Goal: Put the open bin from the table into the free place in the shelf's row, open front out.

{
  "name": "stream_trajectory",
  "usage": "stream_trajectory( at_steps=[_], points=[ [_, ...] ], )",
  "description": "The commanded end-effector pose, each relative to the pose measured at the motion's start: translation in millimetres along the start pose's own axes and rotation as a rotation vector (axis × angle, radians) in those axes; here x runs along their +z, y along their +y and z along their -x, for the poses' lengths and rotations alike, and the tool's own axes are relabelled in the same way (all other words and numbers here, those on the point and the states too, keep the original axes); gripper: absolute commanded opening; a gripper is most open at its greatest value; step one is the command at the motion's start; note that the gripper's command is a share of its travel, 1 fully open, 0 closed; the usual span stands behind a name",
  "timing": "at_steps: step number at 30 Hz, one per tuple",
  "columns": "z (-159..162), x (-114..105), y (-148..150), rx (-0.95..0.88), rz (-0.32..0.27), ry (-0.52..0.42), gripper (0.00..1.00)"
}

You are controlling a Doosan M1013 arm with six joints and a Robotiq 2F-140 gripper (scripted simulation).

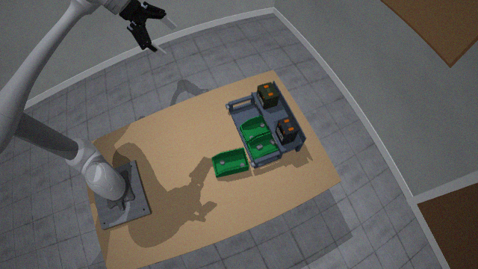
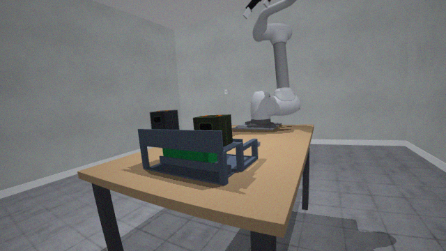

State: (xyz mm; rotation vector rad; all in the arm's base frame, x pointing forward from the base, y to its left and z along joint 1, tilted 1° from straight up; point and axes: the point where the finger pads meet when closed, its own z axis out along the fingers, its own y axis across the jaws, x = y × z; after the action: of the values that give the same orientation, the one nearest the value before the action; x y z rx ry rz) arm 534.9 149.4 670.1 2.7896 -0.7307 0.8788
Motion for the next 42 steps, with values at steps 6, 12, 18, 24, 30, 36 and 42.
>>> stream_trajectory(
  at_steps=[6, 12, 18, 24, 30, 36, 42],
  points=[
    [0, 0, 0, 0.0, 0.0, 0.0, 1.0],
    [0, 0, 0, 0.0, 0.0, 0.0, 1.0],
    [0, 0, 0, 0.0, 0.0, 0.0, 1.0],
    [0, 0, 0, 0.0, 0.0, 0.0, 1.0],
    [0, 2, 0, -0.003, 0.001, -0.002, 1.0],
    [0, 16, -1, -0.019, 0.009, -0.015, 1.0],
    [-1, 41, -1, -0.048, 0.021, -0.04, 1.0]
  ],
)
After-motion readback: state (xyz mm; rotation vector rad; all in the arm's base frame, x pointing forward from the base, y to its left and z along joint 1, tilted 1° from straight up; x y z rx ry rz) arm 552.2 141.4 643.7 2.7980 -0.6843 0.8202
